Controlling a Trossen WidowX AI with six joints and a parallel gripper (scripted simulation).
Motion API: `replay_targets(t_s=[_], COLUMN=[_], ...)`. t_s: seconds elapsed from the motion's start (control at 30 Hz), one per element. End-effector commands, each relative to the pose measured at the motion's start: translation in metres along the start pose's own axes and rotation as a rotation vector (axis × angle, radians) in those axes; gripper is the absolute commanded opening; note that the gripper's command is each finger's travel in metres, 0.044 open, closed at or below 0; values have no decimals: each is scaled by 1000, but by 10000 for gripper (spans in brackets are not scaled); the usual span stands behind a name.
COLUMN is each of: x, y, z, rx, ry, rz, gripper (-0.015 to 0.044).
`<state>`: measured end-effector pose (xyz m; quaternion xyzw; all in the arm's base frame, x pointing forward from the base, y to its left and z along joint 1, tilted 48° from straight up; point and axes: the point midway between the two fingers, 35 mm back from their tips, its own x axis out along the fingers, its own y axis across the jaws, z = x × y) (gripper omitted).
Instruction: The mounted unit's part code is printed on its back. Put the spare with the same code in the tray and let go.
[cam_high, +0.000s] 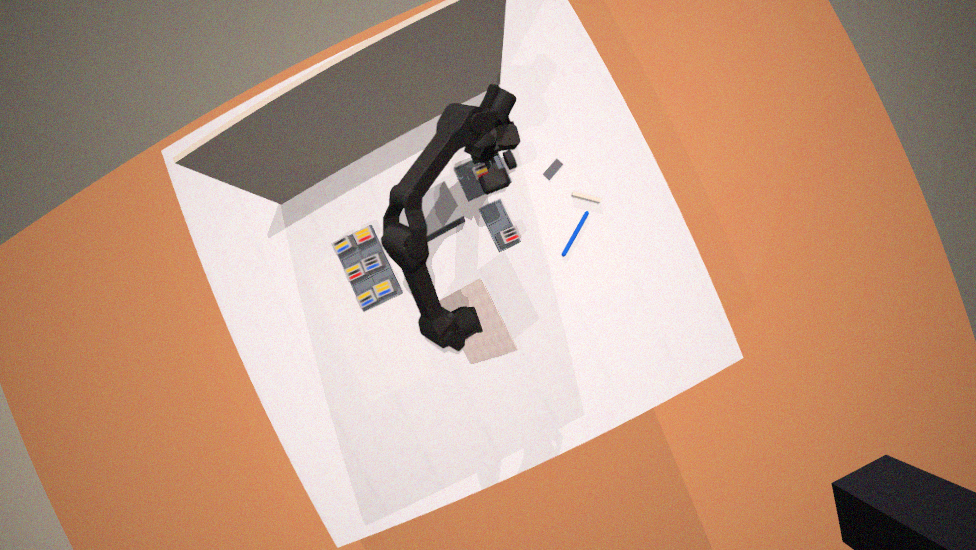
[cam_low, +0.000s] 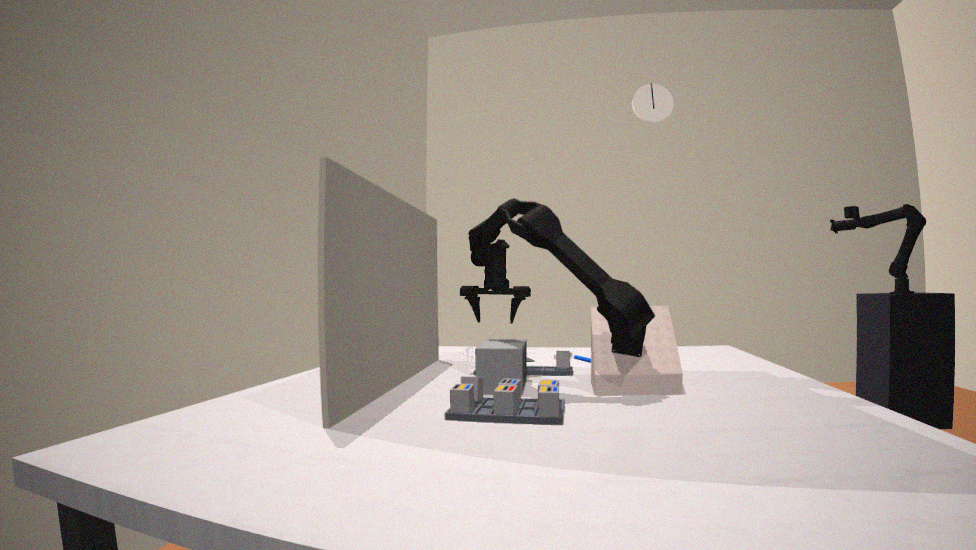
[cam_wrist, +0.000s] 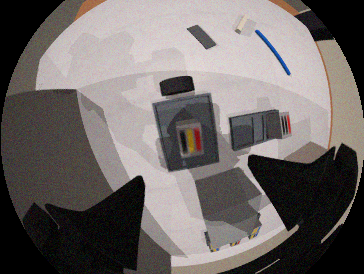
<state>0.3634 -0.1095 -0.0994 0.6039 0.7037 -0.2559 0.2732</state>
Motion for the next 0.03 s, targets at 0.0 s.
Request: replay_targets(t_s=[0.0], x=[0], y=[1], z=[0], rx=[1], ry=[-1], rz=[3], gripper=[440])
